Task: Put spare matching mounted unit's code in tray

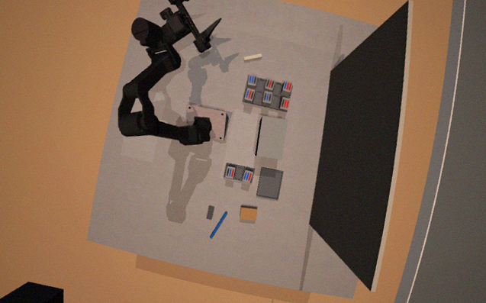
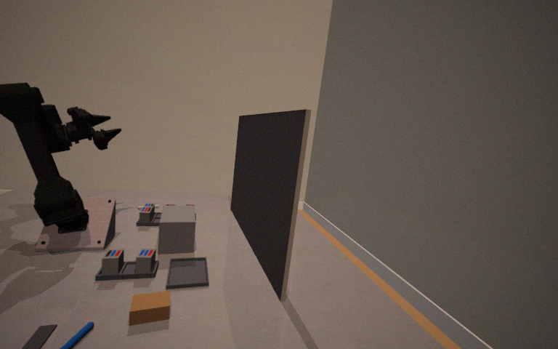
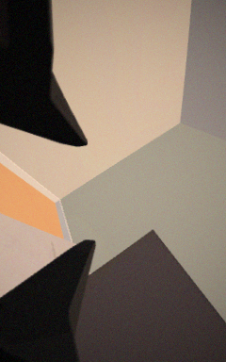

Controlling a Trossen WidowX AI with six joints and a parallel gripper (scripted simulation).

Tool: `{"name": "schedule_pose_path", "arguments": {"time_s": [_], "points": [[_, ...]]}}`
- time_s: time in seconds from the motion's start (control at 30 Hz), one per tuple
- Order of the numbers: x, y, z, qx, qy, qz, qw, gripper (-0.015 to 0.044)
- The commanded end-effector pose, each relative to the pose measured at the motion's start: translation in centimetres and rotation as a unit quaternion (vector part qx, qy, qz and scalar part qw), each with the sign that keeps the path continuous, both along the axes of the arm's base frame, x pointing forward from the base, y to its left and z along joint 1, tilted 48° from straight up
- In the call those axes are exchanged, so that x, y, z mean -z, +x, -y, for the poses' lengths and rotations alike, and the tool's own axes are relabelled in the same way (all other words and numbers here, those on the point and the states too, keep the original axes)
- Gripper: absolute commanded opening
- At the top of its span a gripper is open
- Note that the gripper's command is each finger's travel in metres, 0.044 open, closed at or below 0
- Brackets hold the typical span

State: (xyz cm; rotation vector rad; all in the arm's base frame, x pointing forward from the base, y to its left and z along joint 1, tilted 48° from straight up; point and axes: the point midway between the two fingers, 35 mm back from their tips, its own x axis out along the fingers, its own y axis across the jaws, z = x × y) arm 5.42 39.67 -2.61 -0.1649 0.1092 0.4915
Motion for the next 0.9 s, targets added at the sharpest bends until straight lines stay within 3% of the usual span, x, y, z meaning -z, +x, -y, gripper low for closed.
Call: {"name": "schedule_pose_path", "arguments": {"time_s": [0.0, 0.23, 0.53, 0.87], "points": [[0.0, 0.0, 0.0, 0.0, 0.0, 0.0, 1.0, 0.0426], [0.1, 0.8, -0.3, 0.0, -0.006, -0.009, 1.0, 0.044], [1.5, 14.0, 0.2, 0.124, -0.144, -0.062, 0.98, 0.044], [1.6, 22.7, 4.7, 0.214, -0.23, -0.131, 0.94, 0.044]]}}
